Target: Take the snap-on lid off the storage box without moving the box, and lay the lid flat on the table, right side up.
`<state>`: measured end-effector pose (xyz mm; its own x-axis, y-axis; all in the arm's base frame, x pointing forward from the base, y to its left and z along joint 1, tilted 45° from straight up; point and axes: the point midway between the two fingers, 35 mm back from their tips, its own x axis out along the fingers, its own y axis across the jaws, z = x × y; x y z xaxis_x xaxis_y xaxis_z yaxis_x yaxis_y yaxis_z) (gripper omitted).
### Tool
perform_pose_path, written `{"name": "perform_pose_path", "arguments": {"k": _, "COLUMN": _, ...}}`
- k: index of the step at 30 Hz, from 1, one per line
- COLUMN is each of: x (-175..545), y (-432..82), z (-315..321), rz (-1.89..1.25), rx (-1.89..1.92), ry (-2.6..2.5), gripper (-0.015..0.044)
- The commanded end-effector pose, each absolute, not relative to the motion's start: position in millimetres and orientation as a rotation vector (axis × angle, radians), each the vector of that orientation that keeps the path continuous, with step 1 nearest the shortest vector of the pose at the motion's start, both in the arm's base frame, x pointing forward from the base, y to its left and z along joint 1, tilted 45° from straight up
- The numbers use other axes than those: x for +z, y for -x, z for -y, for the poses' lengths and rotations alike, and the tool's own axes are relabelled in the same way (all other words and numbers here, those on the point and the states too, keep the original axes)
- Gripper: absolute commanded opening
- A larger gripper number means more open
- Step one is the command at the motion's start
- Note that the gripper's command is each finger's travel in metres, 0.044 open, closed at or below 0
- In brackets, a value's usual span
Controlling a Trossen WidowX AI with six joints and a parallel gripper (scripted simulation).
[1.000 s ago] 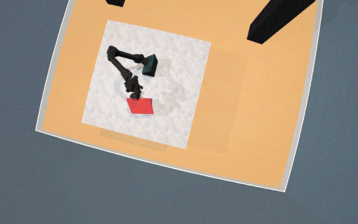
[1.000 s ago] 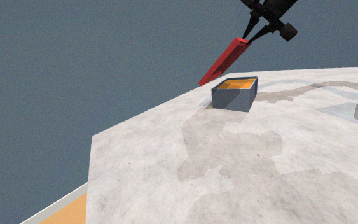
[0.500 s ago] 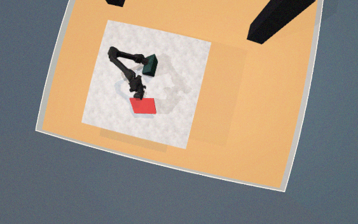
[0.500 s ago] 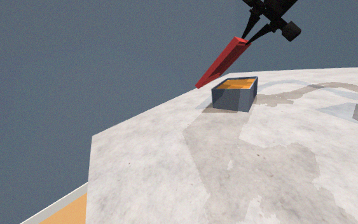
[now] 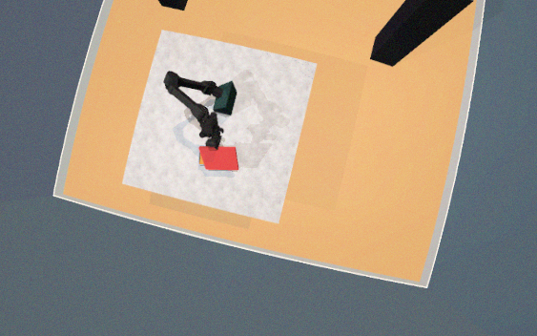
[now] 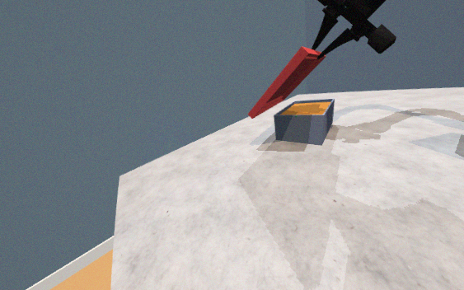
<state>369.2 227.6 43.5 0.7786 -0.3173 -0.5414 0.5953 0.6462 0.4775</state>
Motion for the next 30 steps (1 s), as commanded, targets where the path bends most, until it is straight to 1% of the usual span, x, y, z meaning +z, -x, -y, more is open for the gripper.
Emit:
{"name": "perform_pose_path", "arguments": {"k": 1, "x": 40, "y": -367, "z": -237, "rz": -0.431, "rx": -0.532, "ry": -0.701, "gripper": 0.0}}
{"name": "perform_pose_path", "arguments": {"k": 30, "x": 2, "y": -347, "z": -276, "rz": -0.432, "rx": -0.532, "ry": -0.705, "gripper": 0.0}}
